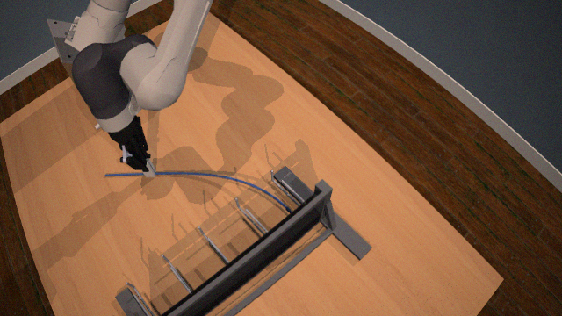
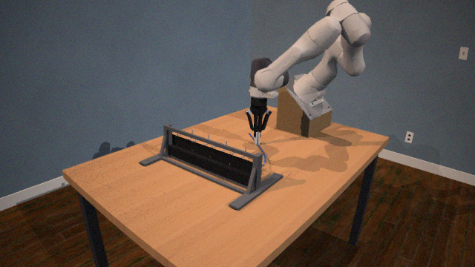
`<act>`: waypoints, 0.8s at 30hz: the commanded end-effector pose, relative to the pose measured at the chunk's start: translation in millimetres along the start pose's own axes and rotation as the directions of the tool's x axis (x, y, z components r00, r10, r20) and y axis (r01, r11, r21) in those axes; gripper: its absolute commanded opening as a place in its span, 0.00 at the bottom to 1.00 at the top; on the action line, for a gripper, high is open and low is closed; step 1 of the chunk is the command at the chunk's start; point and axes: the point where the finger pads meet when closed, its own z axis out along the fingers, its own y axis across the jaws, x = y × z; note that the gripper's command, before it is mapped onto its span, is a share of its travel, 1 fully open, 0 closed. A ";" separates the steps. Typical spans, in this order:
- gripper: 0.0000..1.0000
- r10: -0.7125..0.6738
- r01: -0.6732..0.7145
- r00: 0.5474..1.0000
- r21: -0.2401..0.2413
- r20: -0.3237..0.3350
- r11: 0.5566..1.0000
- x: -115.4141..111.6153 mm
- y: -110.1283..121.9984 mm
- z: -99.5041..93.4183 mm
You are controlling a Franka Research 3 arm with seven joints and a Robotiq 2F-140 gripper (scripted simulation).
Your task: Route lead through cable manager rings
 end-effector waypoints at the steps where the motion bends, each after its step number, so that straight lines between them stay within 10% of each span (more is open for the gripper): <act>1: 0.00 -0.006 0.006 1.000 0.000 0.000 1.000 1.0 -0.2 1.3; 24: 0.00 -0.006 0.006 1.000 0.000 0.000 1.000 1.0 -0.2 1.3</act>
